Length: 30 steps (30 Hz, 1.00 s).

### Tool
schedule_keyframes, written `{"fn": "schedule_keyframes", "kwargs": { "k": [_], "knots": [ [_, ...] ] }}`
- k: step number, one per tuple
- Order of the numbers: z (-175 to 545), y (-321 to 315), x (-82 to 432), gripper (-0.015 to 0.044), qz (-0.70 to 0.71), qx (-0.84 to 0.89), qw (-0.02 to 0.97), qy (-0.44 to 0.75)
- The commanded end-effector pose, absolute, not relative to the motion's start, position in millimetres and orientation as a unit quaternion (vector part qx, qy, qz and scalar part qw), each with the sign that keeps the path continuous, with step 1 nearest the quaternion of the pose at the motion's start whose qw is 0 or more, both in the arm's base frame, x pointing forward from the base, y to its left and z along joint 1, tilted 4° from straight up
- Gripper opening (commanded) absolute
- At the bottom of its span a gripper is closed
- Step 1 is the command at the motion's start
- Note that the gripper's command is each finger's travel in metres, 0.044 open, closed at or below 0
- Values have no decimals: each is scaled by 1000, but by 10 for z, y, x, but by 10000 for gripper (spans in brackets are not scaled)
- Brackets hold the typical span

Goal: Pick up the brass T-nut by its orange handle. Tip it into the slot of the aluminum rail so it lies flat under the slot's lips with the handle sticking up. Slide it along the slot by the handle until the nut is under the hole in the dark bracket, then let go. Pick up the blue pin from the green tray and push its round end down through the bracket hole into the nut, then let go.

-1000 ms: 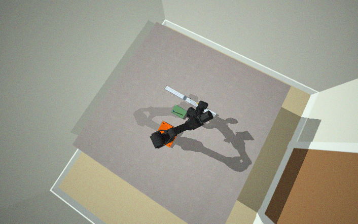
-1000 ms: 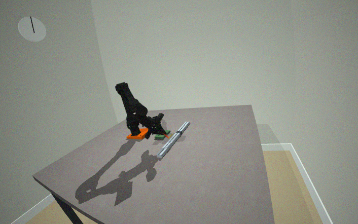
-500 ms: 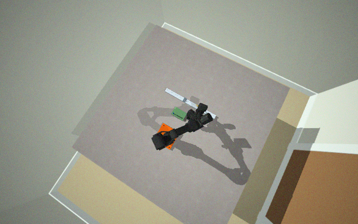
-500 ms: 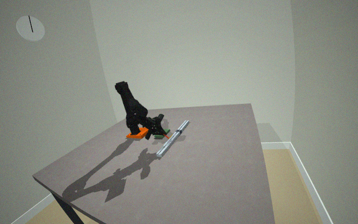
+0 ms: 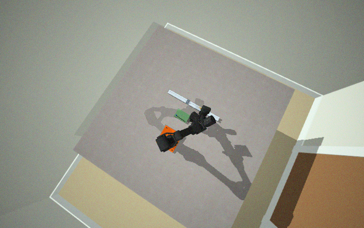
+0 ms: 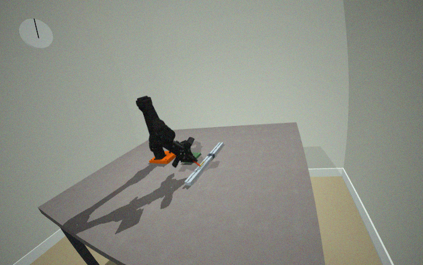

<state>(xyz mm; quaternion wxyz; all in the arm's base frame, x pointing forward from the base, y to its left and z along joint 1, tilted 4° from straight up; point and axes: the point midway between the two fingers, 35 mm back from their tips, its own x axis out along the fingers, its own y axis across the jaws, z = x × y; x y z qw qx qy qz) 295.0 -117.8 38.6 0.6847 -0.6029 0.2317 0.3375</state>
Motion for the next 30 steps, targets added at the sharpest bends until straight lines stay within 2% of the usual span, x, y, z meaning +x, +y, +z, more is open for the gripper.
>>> {"fn": "schedule_keyframes", "kwargs": {
  "k": [1, 30],
  "knots": [
    [336, -1167, 2923, -150, 340, -599, 686, 236],
    [326, -1170, 2919, -150, 340, -598, 686, 236]
  ]
}}
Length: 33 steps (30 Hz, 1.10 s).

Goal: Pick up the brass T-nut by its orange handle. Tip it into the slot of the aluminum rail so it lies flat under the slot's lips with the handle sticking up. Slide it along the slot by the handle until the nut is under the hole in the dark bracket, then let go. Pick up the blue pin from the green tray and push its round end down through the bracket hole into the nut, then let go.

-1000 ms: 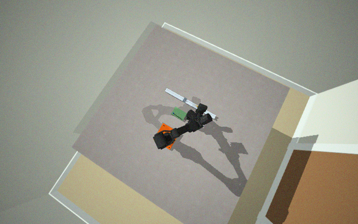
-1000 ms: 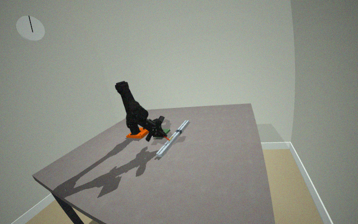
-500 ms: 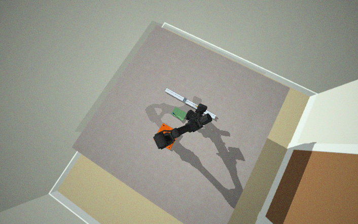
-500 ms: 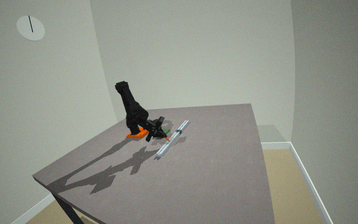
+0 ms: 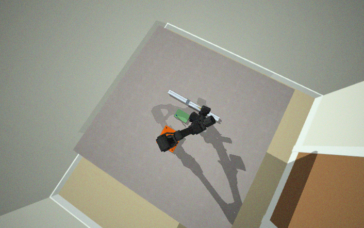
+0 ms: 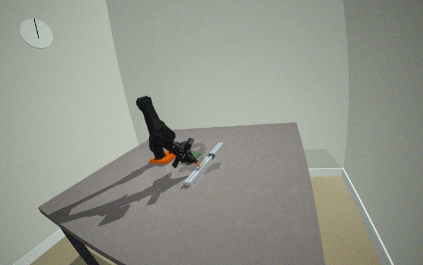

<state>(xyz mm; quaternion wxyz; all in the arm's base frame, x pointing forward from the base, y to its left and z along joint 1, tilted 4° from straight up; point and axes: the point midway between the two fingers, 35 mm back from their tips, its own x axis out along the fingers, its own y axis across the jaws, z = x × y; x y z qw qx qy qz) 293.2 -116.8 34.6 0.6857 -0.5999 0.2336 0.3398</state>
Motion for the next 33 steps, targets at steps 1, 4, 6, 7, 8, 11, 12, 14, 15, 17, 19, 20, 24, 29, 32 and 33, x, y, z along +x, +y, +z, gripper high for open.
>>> {"fn": "schedule_keyframes", "kwargs": {
  "k": [1, 4, 6, 7, 8, 11, 12, 14, 15, 17, 19, 20, 24, 29, 32, 33],
  "knots": [
    [321, -1171, 2917, -150, 340, -598, 686, 236],
    [317, -1172, 2914, -150, 341, -598, 686, 236],
    [317, -1172, 2915, -150, 341, -597, 686, 237],
    [317, -1172, 2916, -150, 342, -597, 686, 237],
    [318, -1172, 2917, -150, 342, -597, 686, 238],
    [320, -1172, 2920, -150, 345, -595, 685, 241],
    [320, -1172, 2921, -150, 345, -595, 685, 241],
    [322, -1172, 2923, -150, 347, -594, 684, 243],
    [322, -1173, 2925, -150, 348, -593, 684, 244],
    [323, -1173, 2927, -150, 349, -592, 684, 245],
    [325, -1174, 2930, -150, 351, -591, 683, 247],
    [325, -1174, 2932, -150, 351, -591, 683, 248],
    [328, -1175, 2937, -150, 354, -589, 682, 251],
    [332, -1177, 2944, -150, 358, -586, 681, 255],
    [334, -1177, 2948, -150, 360, -585, 680, 257],
    [335, -1178, 2949, -150, 360, -584, 680, 258]
  ]
}}
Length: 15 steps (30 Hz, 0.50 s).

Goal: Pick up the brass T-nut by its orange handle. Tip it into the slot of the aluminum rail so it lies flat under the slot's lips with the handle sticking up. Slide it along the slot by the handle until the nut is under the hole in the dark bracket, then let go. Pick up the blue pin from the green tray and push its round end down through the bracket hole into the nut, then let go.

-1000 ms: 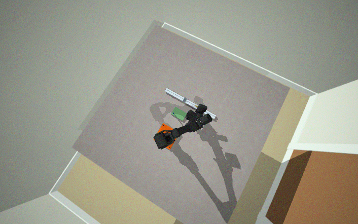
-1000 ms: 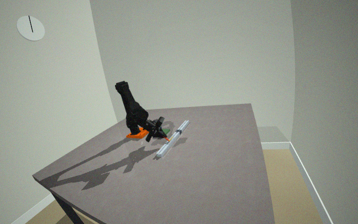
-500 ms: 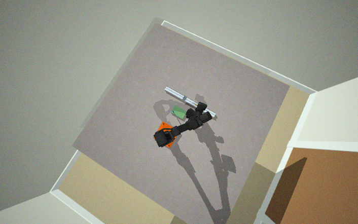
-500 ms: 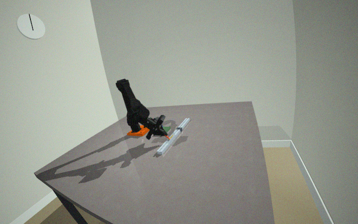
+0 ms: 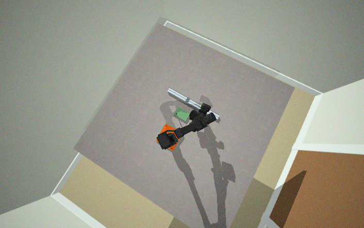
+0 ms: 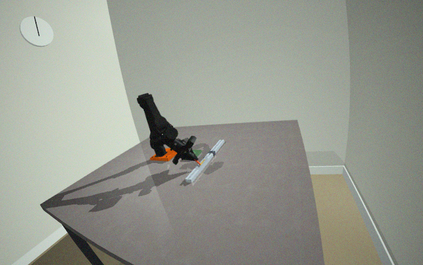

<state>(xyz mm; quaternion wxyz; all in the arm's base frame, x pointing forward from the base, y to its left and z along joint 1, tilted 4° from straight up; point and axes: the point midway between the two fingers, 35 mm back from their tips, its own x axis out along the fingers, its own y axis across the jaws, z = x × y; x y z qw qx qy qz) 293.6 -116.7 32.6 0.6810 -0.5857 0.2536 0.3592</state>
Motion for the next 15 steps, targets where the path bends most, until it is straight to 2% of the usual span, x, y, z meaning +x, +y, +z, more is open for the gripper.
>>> {"fn": "schedule_keyframes", "kwargs": {
  "k": [1, 15],
  "knots": [
    [336, -1178, 2951, -150, 361, -584, 680, 258],
    [347, -1181, 2969, -150, 371, -577, 676, 269]
  ]
}}
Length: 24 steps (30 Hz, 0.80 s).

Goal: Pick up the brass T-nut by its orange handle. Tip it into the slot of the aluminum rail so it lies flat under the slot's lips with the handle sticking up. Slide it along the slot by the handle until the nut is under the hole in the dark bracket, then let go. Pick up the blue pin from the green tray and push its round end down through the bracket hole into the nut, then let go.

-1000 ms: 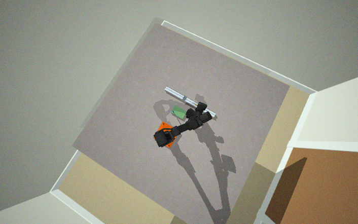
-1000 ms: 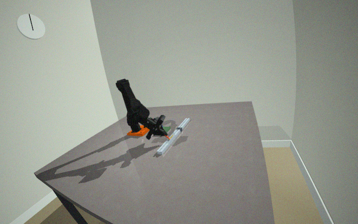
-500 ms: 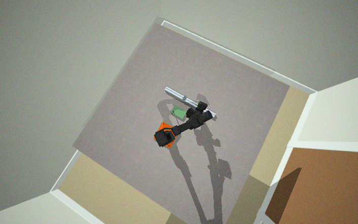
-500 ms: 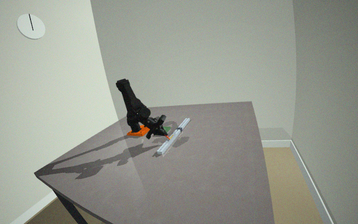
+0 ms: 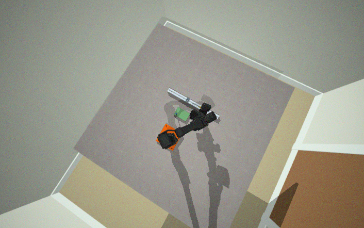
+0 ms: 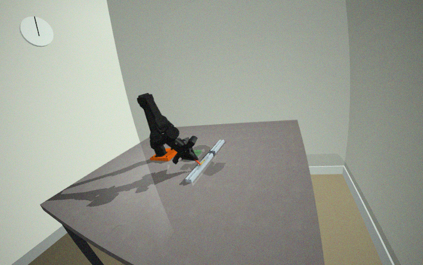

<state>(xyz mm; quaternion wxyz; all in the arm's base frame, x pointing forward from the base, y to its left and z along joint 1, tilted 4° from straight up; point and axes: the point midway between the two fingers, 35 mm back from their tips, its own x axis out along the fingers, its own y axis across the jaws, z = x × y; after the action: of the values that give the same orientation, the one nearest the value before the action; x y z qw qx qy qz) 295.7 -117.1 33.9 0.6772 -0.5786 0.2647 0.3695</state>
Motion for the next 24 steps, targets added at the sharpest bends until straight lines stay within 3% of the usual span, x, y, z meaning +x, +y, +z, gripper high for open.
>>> {"fn": "schedule_keyframes", "kwargs": {
  "k": [1, 24],
  "knots": [
    [348, -1182, 2971, -150, 371, -576, 676, 270],
    [368, -1185, 2998, -150, 387, -565, 670, 287]
  ]
}}
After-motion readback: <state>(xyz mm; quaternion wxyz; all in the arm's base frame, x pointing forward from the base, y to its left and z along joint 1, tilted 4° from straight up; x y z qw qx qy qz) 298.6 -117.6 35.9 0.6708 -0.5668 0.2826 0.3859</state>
